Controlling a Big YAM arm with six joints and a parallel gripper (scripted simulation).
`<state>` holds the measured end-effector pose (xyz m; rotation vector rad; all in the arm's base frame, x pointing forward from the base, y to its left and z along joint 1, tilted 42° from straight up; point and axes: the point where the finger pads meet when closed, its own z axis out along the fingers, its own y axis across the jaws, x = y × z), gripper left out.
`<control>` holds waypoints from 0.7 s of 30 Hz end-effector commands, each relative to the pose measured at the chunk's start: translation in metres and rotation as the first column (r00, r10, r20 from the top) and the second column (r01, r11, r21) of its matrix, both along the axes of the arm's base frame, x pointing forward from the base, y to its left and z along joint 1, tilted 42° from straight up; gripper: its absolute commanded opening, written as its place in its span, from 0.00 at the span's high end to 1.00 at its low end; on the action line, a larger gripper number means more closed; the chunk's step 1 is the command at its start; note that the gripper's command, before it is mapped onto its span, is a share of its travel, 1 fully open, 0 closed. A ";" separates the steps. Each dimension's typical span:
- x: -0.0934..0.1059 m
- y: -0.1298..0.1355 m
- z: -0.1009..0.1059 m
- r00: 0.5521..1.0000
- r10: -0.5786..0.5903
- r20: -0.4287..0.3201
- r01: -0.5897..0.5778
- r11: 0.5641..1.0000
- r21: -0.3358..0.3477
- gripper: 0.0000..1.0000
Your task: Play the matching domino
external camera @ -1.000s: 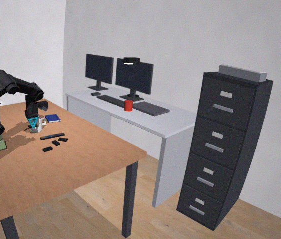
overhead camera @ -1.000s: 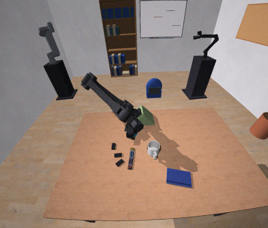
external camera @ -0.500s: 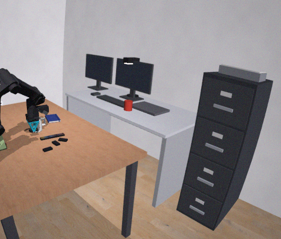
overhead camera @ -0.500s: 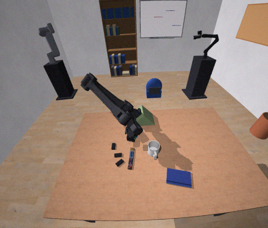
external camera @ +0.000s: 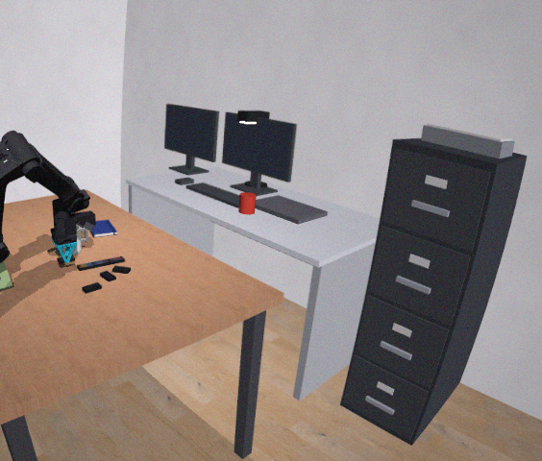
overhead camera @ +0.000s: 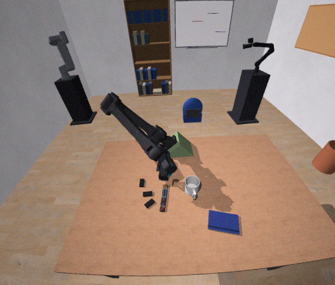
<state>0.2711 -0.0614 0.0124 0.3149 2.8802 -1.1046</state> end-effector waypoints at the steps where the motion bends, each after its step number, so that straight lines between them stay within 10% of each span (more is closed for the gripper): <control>1: 0.002 -0.006 -0.005 1.000 0.002 0.003 -0.002 1.000 0.000 0.78; 21: 0.012 -0.028 -0.022 1.000 0.013 -0.004 -0.013 1.000 0.000 0.78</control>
